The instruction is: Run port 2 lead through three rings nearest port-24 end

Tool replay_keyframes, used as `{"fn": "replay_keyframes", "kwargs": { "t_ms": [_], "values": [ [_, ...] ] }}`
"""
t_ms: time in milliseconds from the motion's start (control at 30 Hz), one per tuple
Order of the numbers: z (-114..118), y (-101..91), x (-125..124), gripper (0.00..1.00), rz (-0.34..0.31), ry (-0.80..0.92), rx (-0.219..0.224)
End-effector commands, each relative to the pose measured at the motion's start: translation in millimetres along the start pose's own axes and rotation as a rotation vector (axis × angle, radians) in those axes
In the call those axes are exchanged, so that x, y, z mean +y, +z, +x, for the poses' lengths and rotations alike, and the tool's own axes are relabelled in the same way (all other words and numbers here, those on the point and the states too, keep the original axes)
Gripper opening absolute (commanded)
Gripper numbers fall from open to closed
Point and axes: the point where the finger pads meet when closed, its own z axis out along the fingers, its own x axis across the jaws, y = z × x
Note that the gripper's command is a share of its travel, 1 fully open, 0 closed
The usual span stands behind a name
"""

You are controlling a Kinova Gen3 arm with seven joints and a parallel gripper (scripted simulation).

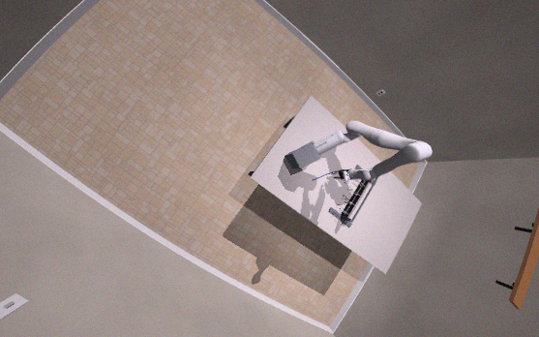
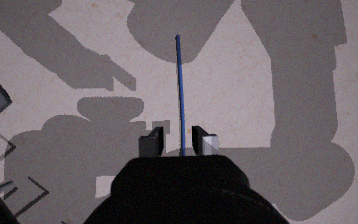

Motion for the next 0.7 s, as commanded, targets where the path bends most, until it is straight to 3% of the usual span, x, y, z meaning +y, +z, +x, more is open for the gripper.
{"fn": "replay_keyframes", "kwargs": {
  "t_ms": [0, 533, 667],
  "values": [
    [7.3, 11.6, 3.4, 0.67, -0.006, -0.006, 0.025],
    [8.9, 71.2, 3.8, 0.67, -0.006, -0.006, 0.025],
    [9.0, 77.3, 3.8, 0.67, -0.006, -0.006, 0.025]
  ]
}}
